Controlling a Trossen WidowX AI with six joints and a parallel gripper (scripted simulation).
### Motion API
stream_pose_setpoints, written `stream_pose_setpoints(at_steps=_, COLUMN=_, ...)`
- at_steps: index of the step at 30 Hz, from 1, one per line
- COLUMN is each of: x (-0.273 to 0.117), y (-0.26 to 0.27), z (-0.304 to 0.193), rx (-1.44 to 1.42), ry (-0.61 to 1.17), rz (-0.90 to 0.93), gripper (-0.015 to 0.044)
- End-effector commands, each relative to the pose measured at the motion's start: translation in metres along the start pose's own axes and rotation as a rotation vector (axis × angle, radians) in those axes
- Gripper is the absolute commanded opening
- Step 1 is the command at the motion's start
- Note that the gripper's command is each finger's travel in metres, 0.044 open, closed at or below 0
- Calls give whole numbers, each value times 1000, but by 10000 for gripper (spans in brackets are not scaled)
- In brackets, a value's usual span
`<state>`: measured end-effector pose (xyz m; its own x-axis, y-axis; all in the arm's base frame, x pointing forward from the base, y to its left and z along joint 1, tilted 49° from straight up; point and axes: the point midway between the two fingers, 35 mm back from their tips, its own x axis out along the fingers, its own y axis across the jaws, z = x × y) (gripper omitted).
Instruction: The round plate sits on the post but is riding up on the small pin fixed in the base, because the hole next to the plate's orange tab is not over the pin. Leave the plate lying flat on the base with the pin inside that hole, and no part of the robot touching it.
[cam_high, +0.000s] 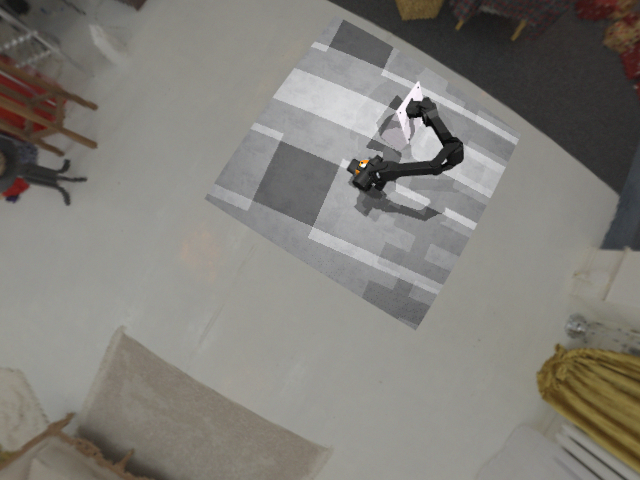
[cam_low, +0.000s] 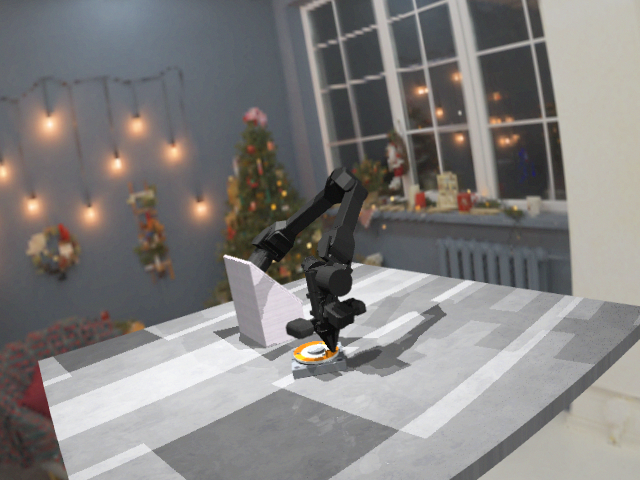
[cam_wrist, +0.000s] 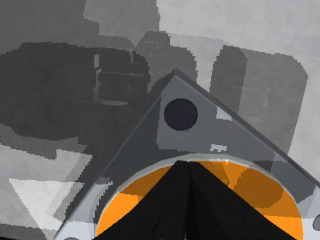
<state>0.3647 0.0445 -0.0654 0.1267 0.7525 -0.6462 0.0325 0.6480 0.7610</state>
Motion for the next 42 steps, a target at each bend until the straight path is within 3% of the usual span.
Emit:
stream_pose_setpoints(at_steps=1, x=1, y=-6, z=-1, rx=-2, ry=1, rz=-20, gripper=0)
stream_pose_setpoints(at_steps=42, x=1, y=-11, z=0, rx=-2, ry=1, rz=-20, gripper=0)
